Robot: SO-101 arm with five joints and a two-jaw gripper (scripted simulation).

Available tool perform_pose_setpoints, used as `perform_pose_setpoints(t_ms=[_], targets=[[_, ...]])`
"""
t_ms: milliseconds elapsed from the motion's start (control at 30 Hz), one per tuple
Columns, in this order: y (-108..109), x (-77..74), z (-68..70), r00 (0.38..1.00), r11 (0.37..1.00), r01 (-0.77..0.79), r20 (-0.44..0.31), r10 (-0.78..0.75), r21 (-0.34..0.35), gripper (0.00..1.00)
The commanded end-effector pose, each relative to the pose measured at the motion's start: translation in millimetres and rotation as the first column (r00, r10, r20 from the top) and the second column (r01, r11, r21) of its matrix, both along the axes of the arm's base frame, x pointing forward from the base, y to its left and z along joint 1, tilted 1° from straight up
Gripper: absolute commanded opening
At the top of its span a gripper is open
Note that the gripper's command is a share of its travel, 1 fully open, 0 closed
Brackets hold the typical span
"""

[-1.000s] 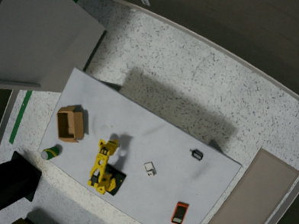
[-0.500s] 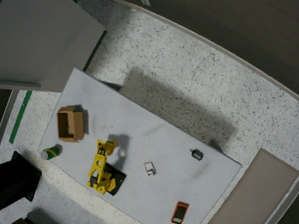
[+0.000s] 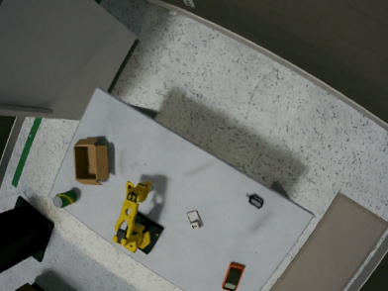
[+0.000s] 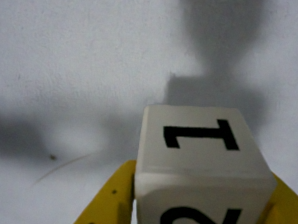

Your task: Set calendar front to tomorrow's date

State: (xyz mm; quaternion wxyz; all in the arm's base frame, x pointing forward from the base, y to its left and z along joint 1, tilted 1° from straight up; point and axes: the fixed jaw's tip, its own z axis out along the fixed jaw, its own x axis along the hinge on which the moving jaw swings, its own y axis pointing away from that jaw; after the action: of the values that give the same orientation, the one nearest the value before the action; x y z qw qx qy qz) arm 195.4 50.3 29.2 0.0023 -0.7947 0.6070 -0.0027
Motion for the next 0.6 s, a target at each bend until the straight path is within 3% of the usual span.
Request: perform_pose_setpoints(t_ms=[0, 567], targets=[[1.2, -1.7, -1.1, 1.000, 1.000, -0.001, 0.005, 0.001, 0.003, 0.00], [1.3, -1.6, -7.1, 1.000, 1.000, -0.001, 0.005, 0.001, 0.003, 0.00]])
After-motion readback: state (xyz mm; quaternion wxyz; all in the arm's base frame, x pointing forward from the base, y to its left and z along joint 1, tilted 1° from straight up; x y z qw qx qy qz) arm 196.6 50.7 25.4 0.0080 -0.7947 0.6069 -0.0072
